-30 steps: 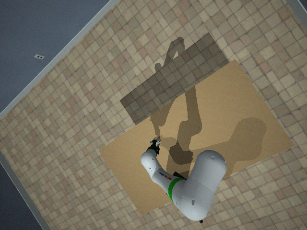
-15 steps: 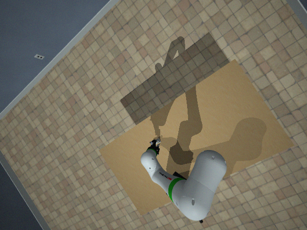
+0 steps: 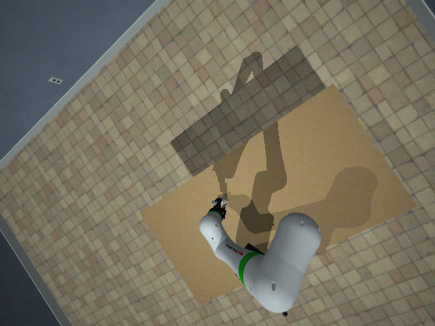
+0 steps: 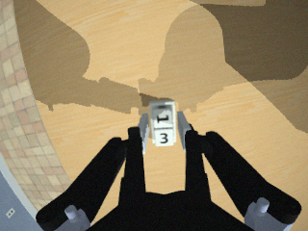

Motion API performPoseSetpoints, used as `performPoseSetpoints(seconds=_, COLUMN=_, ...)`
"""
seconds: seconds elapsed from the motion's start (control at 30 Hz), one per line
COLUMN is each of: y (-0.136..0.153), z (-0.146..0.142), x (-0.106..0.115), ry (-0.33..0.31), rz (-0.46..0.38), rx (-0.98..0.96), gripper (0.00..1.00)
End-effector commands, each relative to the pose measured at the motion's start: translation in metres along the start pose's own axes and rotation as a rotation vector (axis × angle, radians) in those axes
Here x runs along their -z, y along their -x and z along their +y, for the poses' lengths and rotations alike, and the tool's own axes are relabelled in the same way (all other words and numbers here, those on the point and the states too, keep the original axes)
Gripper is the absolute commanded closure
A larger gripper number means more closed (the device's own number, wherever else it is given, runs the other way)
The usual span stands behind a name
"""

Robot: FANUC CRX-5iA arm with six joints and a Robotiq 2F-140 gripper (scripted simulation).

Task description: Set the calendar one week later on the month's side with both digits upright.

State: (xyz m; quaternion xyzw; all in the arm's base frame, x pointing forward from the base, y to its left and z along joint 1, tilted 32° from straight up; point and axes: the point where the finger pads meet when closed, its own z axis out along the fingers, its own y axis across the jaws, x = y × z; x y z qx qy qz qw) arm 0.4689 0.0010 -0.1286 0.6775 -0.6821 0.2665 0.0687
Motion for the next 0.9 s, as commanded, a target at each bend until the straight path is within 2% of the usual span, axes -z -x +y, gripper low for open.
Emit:
performPoseSetpoints(seconds=0.0, y=0.000, z=0.000, x=0.000, ry=0.000, rz=0.000, rx=0.000, gripper=0.72)
performPoseSetpoints(seconds=0.87, y=0.000, z=0.000, x=-0.028, ry=0.000, rz=0.000, rx=0.000, gripper=0.72)
